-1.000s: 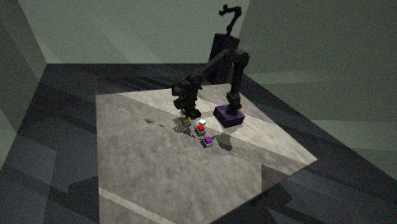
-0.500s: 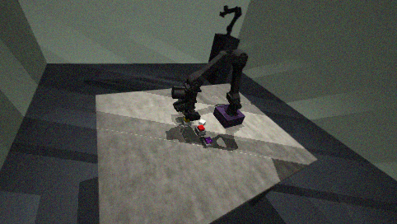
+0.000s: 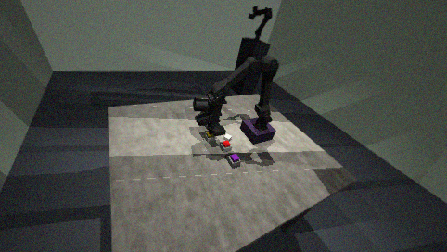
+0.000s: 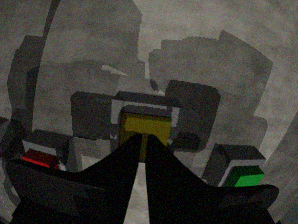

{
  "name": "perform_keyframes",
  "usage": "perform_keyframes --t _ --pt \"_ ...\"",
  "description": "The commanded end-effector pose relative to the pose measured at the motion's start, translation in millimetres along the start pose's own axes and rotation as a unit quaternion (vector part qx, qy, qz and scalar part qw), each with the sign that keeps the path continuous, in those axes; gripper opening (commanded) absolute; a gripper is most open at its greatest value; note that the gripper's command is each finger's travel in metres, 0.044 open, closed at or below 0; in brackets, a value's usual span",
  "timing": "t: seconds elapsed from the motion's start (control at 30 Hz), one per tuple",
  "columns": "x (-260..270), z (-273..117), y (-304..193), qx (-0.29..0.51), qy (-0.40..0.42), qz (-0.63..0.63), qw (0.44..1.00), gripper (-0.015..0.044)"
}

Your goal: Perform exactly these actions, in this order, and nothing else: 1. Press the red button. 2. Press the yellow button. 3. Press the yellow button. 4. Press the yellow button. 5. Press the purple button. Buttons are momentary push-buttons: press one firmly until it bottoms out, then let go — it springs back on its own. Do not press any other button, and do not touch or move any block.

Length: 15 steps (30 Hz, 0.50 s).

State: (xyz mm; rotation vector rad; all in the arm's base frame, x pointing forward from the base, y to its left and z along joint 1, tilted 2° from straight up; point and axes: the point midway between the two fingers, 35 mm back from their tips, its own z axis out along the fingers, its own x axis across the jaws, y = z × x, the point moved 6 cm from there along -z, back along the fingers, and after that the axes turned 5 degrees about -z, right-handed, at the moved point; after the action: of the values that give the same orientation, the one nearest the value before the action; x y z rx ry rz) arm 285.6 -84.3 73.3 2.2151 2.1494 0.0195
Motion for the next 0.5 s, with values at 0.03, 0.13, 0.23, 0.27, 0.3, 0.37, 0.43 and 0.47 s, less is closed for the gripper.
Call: perform_keyframes --t 0.03,0.13,0.23,0.27,0.3,0.37,0.43,0.47 --pt "0 -24 0 0.001 0.001 -0.002 1.0 0.002" --pt "0 -32 -1 0.001 0.001 -0.003 1.0 0.002" --pt "0 -31 -1 0.001 0.001 -0.003 1.0 0.002" --pt "0 -31 0 0.001 0.001 -0.003 1.0 0.002" --pt "0 -29 0 0.001 0.001 -0.003 1.0 0.002" --pt "0 -26 0 0.001 0.001 -0.003 1.0 0.002" --pt "0 -23 0 0.001 0.001 -0.003 1.0 0.002" --pt "0 -21 0 0.001 0.001 -0.003 1.0 0.002"
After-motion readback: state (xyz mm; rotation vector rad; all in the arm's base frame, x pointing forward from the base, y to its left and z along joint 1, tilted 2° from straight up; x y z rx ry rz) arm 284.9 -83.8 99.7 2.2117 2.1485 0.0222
